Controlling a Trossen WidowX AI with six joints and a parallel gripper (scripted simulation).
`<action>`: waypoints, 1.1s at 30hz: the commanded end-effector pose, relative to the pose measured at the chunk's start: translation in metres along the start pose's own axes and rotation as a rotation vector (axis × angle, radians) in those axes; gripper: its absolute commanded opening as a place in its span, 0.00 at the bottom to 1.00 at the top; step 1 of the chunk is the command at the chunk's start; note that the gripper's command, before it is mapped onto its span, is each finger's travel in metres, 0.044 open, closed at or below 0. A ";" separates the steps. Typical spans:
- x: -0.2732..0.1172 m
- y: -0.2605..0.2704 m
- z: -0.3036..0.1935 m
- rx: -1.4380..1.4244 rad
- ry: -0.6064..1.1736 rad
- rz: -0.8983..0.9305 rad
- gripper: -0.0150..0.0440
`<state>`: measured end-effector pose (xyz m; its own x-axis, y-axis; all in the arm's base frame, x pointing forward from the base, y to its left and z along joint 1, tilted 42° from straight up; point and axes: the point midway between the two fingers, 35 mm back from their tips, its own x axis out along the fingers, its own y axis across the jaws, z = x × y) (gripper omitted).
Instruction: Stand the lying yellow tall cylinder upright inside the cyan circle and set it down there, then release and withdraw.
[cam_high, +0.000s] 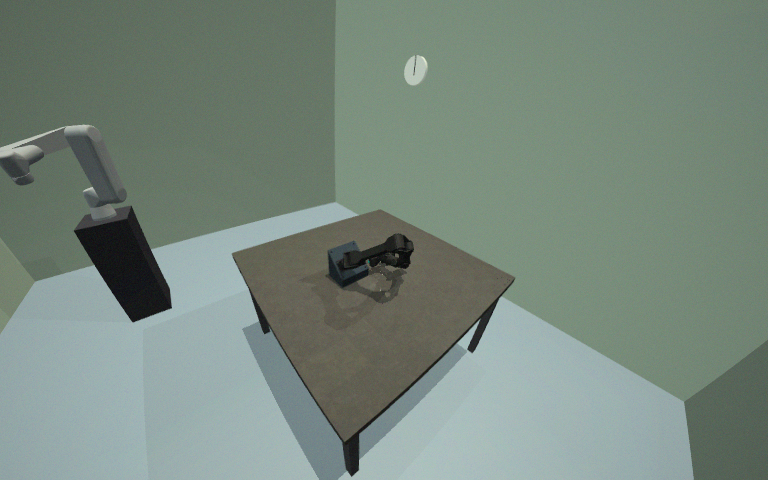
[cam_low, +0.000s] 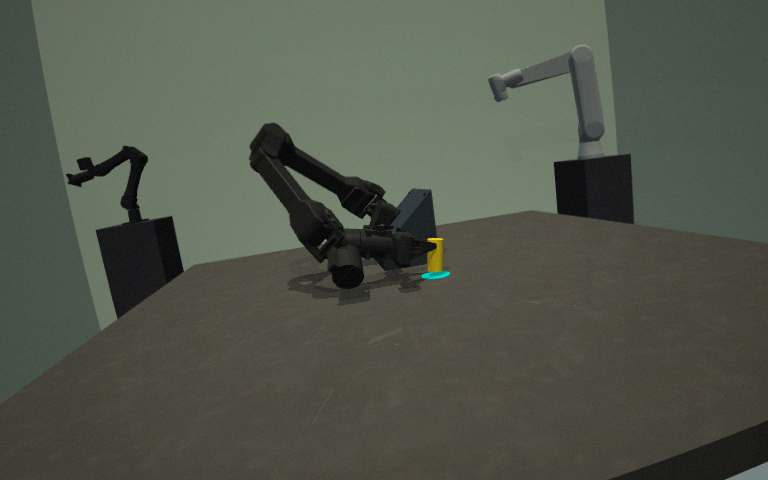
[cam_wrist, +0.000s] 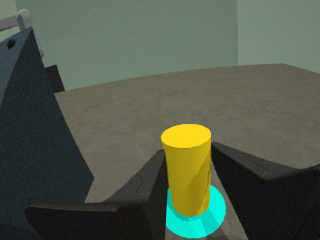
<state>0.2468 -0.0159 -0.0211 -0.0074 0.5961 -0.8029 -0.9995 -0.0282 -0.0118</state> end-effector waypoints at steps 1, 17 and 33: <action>0.001 -0.001 -0.003 -0.005 0.003 -0.002 0.43; 0.001 -0.001 -0.003 -0.005 0.003 -0.002 0.88; -0.016 -0.003 0.062 0.014 -0.008 -0.017 0.93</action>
<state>0.2518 0.0105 0.0150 0.0098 0.5931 -0.8050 -0.9997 -0.0125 -0.0213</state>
